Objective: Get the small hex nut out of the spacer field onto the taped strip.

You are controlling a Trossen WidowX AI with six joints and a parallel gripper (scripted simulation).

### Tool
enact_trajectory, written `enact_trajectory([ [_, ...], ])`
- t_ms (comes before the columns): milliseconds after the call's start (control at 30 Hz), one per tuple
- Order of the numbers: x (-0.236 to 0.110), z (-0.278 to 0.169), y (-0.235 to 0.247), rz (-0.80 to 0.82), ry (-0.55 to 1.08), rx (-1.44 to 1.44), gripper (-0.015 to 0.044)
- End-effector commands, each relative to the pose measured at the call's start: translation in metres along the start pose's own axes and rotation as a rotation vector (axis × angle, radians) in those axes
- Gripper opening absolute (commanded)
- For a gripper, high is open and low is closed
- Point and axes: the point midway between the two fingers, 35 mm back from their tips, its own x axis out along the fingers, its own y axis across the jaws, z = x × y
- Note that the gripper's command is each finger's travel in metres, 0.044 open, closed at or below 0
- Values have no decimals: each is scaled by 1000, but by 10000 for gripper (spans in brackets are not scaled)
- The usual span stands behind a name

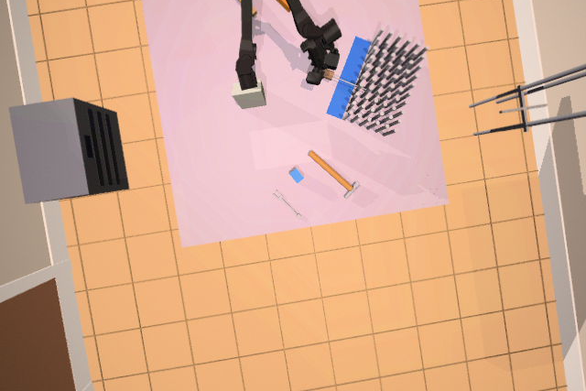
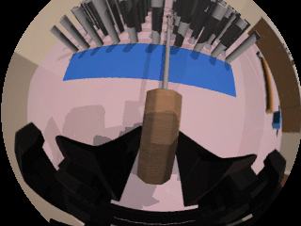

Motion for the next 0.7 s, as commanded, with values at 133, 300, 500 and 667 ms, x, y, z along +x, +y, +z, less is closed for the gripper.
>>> enact_trajectory([
  [133, 2, 7, 1, 5, -5, -3, 0],
  [300, 3, 10, 1, 5, -5, -3, 0],
  [500, 4, 14, 1, 5, -5, -3, 0],
  [667, 6, 17, 1, 5, -5, -3, 0],
])
